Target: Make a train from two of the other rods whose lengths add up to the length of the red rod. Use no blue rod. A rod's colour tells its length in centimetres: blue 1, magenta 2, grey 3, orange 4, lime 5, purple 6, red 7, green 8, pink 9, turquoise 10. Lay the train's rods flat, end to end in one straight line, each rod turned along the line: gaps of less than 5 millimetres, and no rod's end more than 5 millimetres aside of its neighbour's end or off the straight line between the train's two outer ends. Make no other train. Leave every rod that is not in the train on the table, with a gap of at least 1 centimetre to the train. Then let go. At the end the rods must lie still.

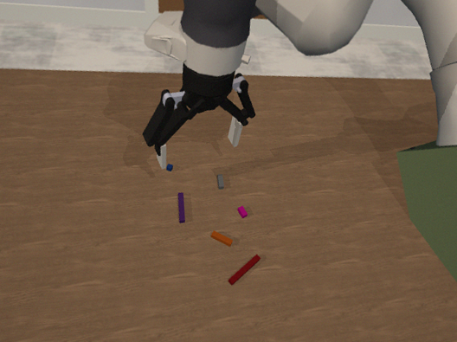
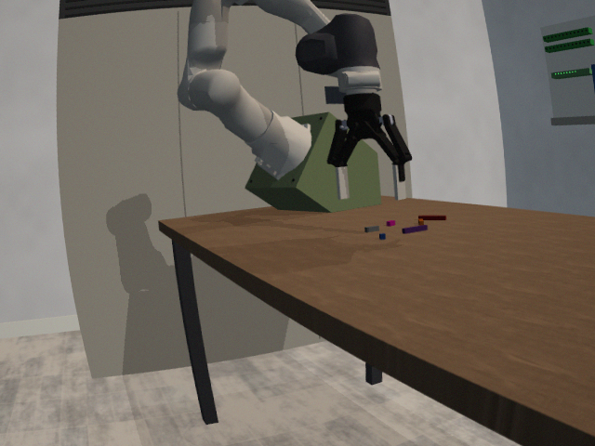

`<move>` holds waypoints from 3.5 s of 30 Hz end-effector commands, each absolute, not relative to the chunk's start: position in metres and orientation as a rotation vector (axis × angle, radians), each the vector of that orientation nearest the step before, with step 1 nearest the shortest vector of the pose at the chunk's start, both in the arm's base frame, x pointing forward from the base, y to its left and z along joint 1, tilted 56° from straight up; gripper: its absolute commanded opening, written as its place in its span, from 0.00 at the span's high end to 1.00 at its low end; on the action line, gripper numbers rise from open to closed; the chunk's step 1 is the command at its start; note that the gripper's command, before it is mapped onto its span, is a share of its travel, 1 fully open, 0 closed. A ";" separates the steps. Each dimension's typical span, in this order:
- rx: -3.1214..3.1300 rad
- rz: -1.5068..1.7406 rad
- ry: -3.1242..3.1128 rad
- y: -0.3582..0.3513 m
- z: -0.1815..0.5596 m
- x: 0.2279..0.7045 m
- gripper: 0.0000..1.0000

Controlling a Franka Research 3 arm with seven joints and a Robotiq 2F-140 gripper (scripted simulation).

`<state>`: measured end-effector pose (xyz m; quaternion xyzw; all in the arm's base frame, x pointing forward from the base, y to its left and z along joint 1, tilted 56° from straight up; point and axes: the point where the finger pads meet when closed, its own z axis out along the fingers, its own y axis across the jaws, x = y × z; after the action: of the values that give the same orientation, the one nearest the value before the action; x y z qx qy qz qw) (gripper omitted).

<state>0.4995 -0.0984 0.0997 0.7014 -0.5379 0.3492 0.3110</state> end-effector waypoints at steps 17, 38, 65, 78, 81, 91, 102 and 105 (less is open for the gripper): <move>2.065 0.664 -0.887 -0.100 0.099 0.499 0.00; 2.160 0.431 -0.424 -0.100 0.099 0.499 0.00; 2.170 0.146 0.121 -0.100 0.098 0.499 0.00; 2.141 0.024 0.351 -0.099 0.098 0.499 0.00; 2.129 -0.013 0.419 -0.099 0.098 0.499 0.00; 2.088 -0.111 0.599 -0.099 0.098 0.499 0.00; 2.032 -0.213 0.786 -0.099 0.098 0.499 0.00; 2.014 -0.242 0.837 -0.099 0.098 0.499 0.00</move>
<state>0.4989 -0.0974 0.0957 0.8394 0.2800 -0.0578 0.4622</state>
